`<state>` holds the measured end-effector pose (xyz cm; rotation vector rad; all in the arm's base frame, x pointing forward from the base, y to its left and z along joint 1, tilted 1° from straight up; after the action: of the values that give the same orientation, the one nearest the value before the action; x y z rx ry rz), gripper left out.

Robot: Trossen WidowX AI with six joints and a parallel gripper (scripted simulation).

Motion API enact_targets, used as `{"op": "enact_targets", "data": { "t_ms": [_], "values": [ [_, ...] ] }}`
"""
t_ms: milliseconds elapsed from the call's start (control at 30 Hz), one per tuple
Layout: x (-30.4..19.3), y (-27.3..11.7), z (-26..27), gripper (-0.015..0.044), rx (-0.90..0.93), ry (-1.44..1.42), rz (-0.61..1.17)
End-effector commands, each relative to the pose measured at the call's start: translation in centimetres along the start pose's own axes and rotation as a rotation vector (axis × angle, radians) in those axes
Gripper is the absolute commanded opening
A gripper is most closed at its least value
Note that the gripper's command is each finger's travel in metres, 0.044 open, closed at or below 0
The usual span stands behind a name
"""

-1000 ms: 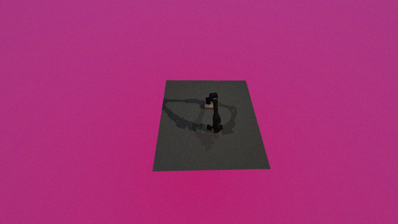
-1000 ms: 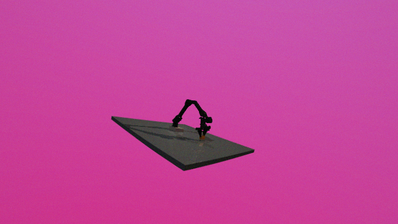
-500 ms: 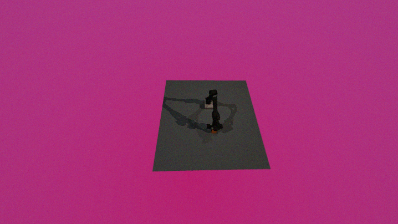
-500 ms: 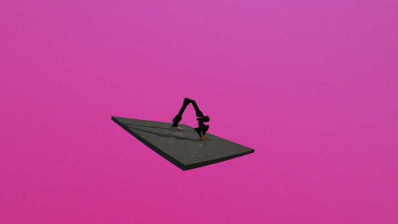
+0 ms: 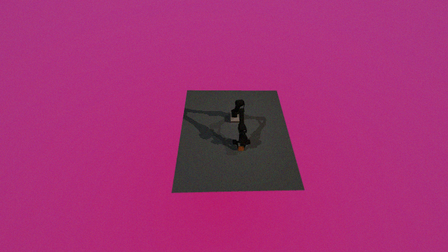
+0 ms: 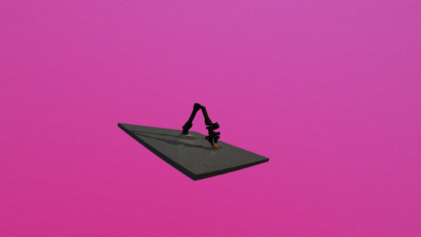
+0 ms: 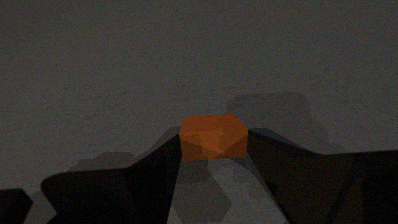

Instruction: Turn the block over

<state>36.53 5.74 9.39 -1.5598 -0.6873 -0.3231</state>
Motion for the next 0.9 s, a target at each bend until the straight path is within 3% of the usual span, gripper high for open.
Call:
{"op": "enact_targets", "data": {
  "t_ms": [0, 867],
  "values": [
    [-0.9, 0.9, 0.2, 0.0, -0.013, -0.007, -0.036],
    [-5.6, 3.1, 1.1, 0.0, -0.094, -0.007, -0.418]
  ]
}}
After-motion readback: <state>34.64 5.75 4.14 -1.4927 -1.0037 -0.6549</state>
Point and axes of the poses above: the point midway between the two fingers, 35 mm back from their tips, its own y axis out along the fingers, its own z axis across the jaws, x = y × z, the point moved 8 cm from there along -y, back along the fingers, and after that the axes turned 12 degrees about -y, right-handed, at the moved point
